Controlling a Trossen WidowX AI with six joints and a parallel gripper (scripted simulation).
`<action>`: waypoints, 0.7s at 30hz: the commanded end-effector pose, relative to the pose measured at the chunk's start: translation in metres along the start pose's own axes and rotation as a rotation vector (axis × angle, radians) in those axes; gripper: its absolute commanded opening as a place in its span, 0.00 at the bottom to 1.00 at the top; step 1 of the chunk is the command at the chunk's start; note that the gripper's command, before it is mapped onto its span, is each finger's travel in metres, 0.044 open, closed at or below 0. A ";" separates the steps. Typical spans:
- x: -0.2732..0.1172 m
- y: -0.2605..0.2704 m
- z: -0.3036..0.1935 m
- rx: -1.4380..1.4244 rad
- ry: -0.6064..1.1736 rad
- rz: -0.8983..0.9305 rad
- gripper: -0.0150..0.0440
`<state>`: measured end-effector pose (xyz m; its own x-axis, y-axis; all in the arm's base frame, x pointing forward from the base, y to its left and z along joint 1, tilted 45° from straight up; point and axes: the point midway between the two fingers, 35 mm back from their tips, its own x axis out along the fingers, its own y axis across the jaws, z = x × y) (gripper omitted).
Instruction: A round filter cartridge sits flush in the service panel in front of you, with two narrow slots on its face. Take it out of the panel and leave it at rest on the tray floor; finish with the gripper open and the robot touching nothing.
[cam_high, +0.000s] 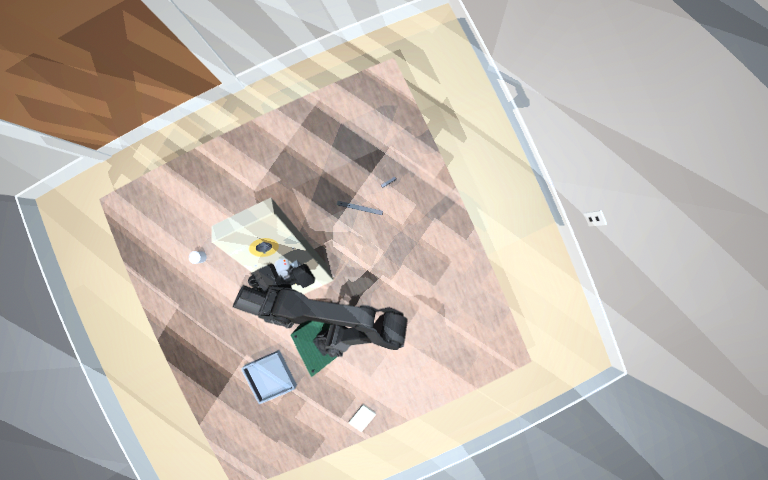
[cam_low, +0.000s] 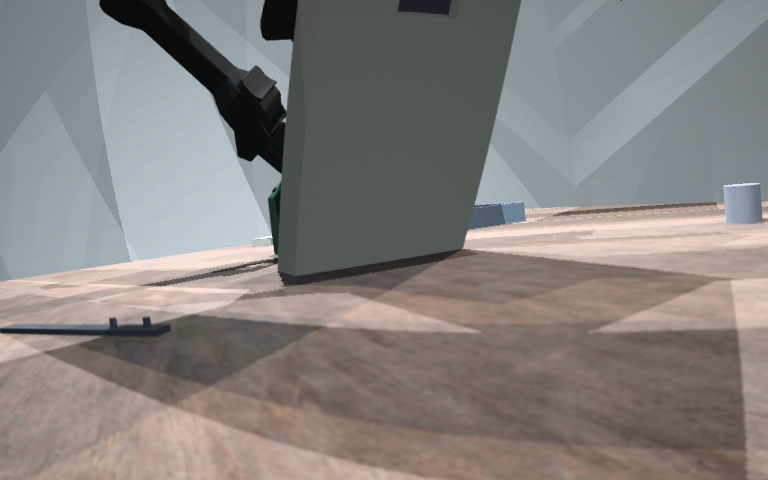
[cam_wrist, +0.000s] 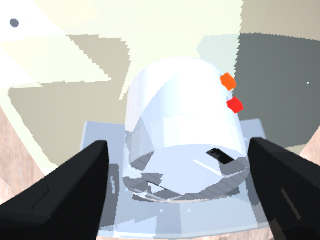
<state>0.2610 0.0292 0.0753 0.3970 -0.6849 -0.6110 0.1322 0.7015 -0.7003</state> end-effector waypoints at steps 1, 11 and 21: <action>-0.001 0.000 0.000 0.002 0.000 0.001 0.66; -0.001 0.000 0.000 0.002 0.000 0.001 0.48; -0.011 0.000 0.022 -0.002 -0.002 -0.003 0.25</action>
<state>0.2690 0.0360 0.0829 0.3862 -0.6878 -0.6147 0.1215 0.6985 -0.7052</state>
